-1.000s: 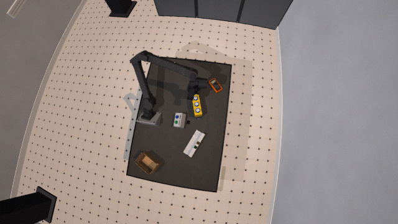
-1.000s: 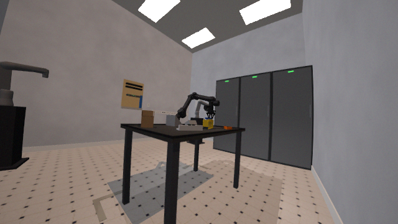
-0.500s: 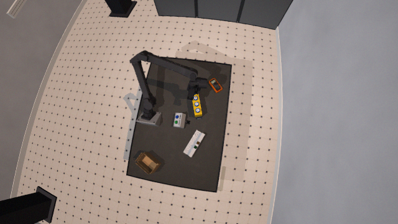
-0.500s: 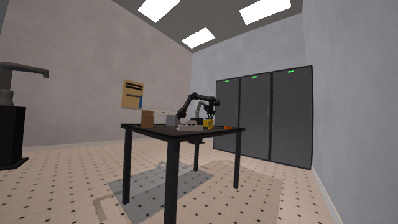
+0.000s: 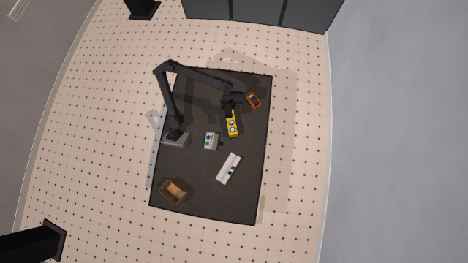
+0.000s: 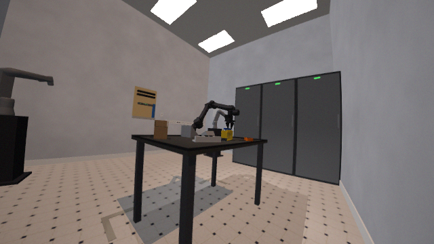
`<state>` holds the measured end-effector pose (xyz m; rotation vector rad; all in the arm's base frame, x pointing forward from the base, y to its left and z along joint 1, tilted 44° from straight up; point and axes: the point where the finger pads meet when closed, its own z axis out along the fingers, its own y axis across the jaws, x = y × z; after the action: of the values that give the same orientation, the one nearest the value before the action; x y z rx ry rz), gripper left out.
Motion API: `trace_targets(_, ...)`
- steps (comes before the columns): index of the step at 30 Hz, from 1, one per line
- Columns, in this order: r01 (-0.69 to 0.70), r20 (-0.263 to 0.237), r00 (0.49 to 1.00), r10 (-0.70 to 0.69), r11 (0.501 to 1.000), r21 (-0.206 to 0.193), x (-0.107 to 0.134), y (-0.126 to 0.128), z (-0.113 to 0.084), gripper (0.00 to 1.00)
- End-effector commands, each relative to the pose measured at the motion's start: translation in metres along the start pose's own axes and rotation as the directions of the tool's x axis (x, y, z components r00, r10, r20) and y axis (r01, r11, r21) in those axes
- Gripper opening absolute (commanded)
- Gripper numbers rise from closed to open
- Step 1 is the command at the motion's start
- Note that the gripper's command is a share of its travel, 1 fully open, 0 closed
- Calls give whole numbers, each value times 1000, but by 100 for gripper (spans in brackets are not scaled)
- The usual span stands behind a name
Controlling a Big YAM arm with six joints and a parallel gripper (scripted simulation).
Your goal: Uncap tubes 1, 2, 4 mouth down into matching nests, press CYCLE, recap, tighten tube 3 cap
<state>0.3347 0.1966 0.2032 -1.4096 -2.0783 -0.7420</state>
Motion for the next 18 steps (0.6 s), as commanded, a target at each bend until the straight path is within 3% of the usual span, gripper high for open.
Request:
trace_targets(1,243,-7,970,-243,970,10,5,6,5,0)
trace_targets(7,485,-8,874,-485,874,6,6,7,4,0)
trace_targets(8,508,5,861,-508,861,-8,4,8,-3,0)
trace_targets(9,552,-10,834,-552,834,6,6,7,4,0)
trace_targets(13,669,7,743,-669,743,-7,4,8,-3,0)
trace_targets(15,734,-12,679,-734,679,2,7,7,4,0)
trace_targets(17,734,-12,679,-734,679,2,7,7,4,0)
trace_targets(18,780,-13,626,-780,626,2,7,7,3,0)
